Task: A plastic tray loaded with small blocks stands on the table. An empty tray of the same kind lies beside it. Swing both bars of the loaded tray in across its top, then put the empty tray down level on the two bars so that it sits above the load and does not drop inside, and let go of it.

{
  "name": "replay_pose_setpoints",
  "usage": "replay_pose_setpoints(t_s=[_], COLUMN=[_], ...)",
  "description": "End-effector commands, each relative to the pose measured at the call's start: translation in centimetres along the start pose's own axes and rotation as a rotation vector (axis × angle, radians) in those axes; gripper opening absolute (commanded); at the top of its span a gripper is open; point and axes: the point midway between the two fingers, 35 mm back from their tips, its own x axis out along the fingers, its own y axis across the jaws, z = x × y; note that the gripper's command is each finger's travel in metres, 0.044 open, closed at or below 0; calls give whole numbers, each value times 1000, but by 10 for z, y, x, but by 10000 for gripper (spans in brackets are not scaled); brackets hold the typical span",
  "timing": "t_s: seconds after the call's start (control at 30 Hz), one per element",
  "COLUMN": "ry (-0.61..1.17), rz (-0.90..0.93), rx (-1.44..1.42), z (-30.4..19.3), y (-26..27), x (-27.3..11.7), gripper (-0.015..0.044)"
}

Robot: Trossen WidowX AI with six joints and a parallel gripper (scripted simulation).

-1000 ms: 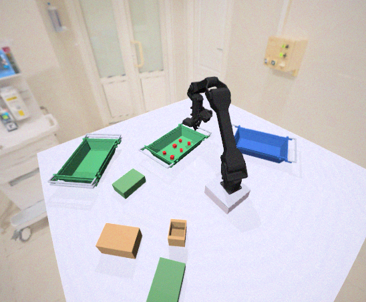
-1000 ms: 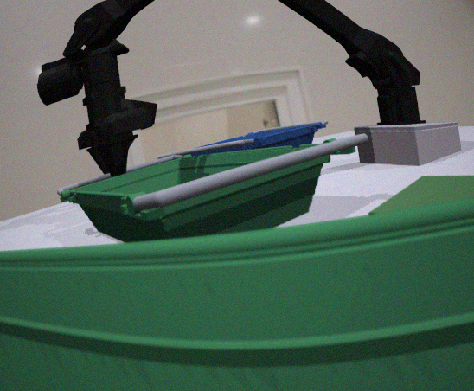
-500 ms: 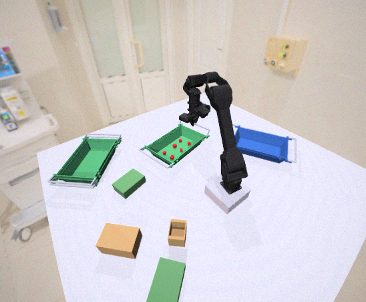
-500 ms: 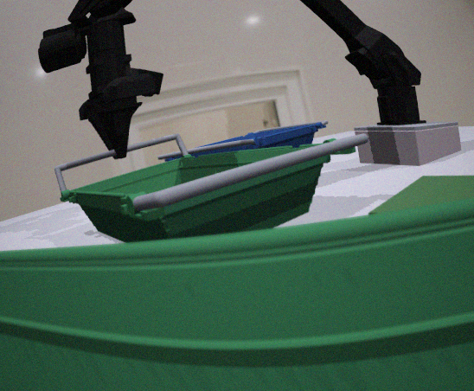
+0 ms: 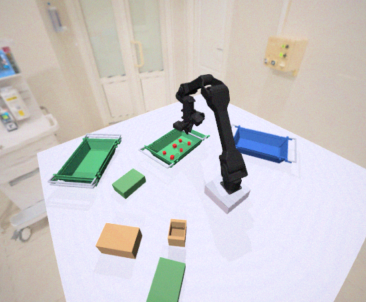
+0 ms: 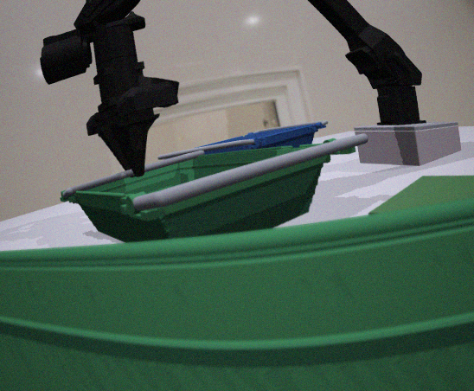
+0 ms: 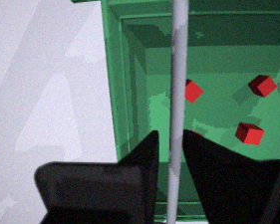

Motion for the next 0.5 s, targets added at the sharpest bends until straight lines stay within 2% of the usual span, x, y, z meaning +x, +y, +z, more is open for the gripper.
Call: replay_pose_setpoints(t_s=[0.0,0.2,0.47], ry=[2,2,5], rz=[8,8,3], rx=[10,10,9], z=[-1,-3,-2], y=[3,6,5], x=[-12,-42,-35], gripper=[85,85,85])
